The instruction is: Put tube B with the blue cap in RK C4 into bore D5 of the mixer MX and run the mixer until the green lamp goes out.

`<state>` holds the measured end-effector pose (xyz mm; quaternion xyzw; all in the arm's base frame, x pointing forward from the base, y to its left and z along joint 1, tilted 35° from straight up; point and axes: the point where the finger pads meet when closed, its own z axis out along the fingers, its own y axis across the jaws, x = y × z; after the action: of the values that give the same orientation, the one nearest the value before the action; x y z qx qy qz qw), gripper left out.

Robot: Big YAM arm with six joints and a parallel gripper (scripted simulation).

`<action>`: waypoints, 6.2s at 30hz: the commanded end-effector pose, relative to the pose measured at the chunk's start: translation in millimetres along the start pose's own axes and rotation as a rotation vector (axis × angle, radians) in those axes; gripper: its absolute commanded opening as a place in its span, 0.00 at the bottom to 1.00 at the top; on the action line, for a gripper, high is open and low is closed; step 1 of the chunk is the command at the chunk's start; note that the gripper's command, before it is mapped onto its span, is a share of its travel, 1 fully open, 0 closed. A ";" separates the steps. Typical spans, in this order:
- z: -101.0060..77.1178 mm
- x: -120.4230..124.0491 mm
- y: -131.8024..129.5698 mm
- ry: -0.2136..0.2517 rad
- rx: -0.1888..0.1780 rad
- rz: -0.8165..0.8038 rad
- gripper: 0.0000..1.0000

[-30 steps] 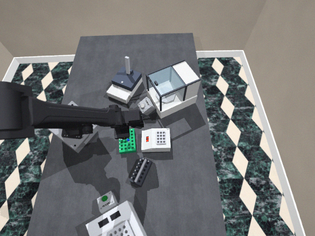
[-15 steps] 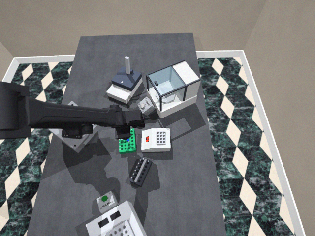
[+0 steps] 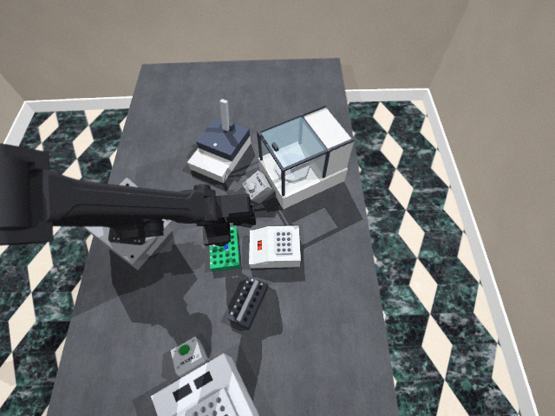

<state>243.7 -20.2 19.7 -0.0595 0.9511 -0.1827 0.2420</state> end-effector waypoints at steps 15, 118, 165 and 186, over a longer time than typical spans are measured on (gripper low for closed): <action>23.1 -0.1 -1.7 0.004 0.000 -0.005 0.36; 50.8 -1.8 -0.8 -0.007 -0.004 -0.009 0.09; 29.3 -10.1 -1.4 -0.020 -0.003 0.004 0.09; 30.4 -9.4 -2.9 -0.013 -0.002 0.001 0.09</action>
<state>261.4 -32.1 -4.7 -0.0649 0.9504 -0.1828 0.2429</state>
